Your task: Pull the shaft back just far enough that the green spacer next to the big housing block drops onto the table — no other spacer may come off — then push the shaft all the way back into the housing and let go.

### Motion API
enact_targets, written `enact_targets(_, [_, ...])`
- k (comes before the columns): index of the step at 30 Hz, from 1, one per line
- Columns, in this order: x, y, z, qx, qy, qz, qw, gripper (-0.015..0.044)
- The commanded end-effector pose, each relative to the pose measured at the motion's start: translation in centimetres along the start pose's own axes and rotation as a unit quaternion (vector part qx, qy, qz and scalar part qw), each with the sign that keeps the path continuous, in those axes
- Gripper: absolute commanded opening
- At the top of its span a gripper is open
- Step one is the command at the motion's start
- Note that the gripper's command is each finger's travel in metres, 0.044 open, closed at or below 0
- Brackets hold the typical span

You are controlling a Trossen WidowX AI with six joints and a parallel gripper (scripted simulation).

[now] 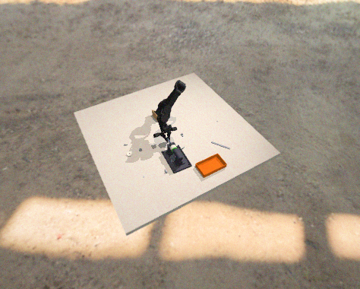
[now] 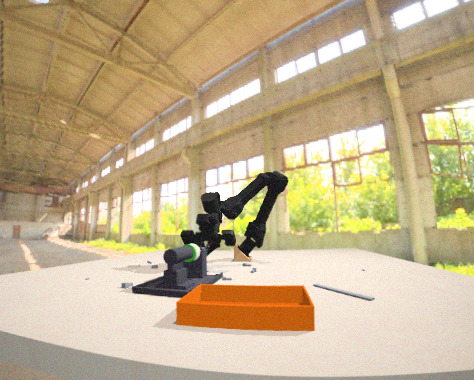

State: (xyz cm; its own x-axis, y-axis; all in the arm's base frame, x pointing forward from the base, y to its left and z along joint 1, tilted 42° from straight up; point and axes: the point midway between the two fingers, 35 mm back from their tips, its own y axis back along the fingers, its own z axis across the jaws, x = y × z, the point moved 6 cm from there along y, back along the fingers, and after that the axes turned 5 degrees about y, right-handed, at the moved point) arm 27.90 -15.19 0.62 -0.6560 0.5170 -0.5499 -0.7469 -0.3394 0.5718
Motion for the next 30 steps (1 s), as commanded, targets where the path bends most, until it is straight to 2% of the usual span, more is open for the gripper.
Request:
enact_targets(1, [0.06, 0.06, 0.04, -0.002, 0.003, 0.000, 1.000, 0.0000])
enact_targets(30, [0.32, 0.31, 0.06, -0.002, 0.003, 0.000, 1.000, 0.0000])
